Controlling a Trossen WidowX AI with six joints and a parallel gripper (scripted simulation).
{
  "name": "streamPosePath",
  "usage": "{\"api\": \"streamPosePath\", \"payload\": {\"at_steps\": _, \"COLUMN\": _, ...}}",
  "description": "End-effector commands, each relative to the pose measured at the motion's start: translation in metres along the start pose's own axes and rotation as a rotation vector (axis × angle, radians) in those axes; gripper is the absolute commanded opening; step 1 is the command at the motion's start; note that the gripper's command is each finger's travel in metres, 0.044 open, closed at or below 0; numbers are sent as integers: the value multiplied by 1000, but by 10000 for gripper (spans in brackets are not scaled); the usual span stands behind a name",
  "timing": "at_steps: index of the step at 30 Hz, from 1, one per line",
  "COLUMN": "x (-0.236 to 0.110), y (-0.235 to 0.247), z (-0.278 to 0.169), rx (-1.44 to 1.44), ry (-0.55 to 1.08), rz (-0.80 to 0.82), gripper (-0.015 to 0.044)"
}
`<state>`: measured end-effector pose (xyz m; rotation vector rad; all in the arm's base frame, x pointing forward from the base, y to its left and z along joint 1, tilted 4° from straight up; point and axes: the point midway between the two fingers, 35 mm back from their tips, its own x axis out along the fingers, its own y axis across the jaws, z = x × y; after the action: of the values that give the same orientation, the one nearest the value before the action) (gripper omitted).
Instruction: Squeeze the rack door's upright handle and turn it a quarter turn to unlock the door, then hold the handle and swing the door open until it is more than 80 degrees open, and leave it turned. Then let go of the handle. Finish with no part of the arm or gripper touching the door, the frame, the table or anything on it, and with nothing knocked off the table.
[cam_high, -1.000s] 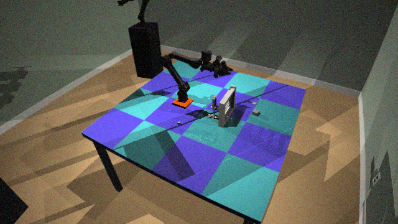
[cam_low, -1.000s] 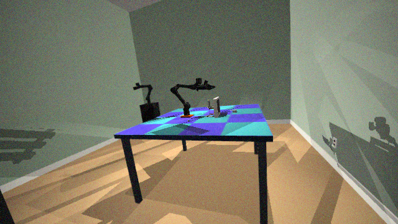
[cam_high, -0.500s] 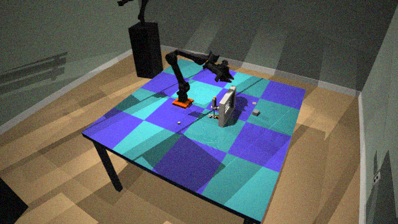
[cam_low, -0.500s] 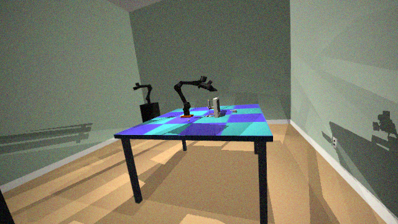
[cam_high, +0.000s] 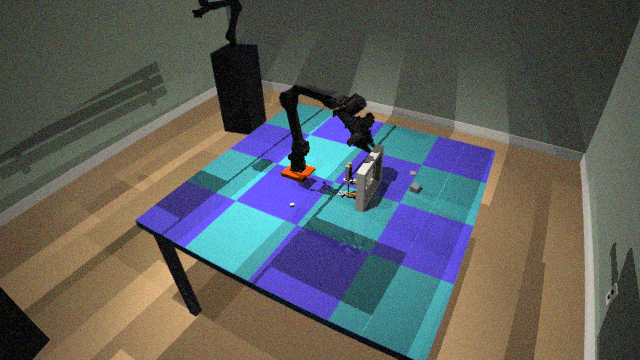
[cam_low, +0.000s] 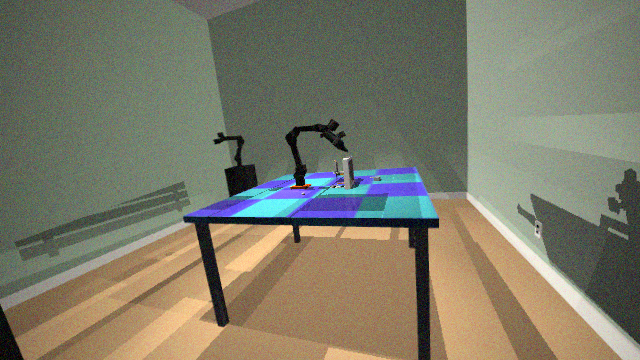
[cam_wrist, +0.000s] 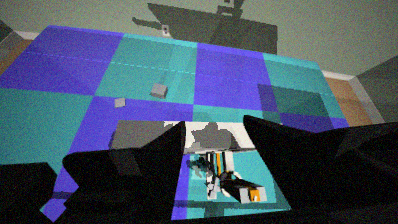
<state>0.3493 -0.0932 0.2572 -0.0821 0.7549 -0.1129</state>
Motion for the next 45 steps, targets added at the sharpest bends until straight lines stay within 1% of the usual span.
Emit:
{"api": "streamPosePath", "payload": {"at_steps": 1, "x": 2, "y": -9, "z": -7, "rx": 1, "ry": 87, "rz": 12, "gripper": 289}}
{"api": "streamPosePath", "payload": {"at_steps": 14, "x": -1, "y": -35, "z": -37, "rx": 45, "ry": 374, "rz": 77, "gripper": 289}}
{"api": "streamPosePath", "payload": {"at_steps": 28, "x": -21, "y": -56, "z": -67, "rx": 130, "ry": 649, "rz": 196, "gripper": 289}}
{"api": "streamPosePath", "payload": {"at_steps": 34, "x": -21, "y": -57, "z": -69, "rx": 135, "ry": 663, "rz": 202, "gripper": 289}}
{"api": "streamPosePath", "payload": {"at_steps": 45, "x": -7, "y": -54, "z": -79, "rx": 134, "ry": 695, "rz": 189, "gripper": 289}}
